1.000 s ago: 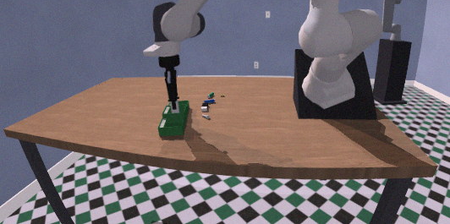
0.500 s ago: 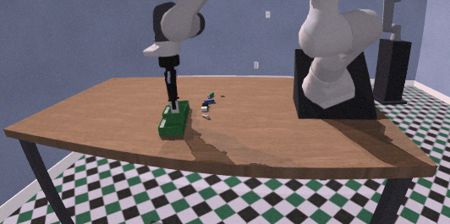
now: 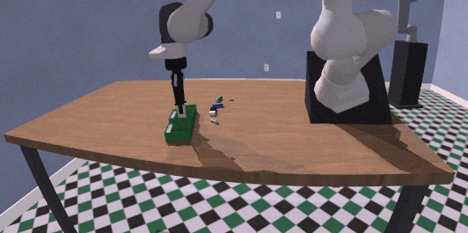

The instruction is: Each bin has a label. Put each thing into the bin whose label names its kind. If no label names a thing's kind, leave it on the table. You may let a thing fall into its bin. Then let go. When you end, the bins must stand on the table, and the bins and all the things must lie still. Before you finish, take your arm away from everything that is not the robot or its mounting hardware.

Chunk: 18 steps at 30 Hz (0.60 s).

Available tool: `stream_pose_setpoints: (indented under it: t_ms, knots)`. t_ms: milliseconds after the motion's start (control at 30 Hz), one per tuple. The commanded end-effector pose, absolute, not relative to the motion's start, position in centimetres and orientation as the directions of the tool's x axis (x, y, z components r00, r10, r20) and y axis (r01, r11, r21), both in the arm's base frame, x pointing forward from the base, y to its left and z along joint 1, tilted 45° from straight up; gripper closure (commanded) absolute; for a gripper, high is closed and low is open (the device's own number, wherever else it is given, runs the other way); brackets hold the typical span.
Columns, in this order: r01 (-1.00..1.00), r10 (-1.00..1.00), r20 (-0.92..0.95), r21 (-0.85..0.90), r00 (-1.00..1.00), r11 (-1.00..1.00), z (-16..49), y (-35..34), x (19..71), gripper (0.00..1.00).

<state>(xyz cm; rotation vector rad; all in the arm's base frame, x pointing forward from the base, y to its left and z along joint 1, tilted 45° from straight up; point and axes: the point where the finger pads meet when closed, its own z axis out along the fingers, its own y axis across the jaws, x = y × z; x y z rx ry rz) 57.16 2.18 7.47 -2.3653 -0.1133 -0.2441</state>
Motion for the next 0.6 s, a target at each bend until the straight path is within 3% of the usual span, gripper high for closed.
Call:
stream_pose_setpoints:
  t_ms: [0, 567]
  knots:
    - [0.147, 0.007, 0.205, -0.678, 0.979, -0.721, 7.39, 2.25, 57.16, 0.95]
    - [0.147, 0.007, 0.205, -0.678, 0.979, -0.721, 8.05, 1.60, 57.03, 0.95]
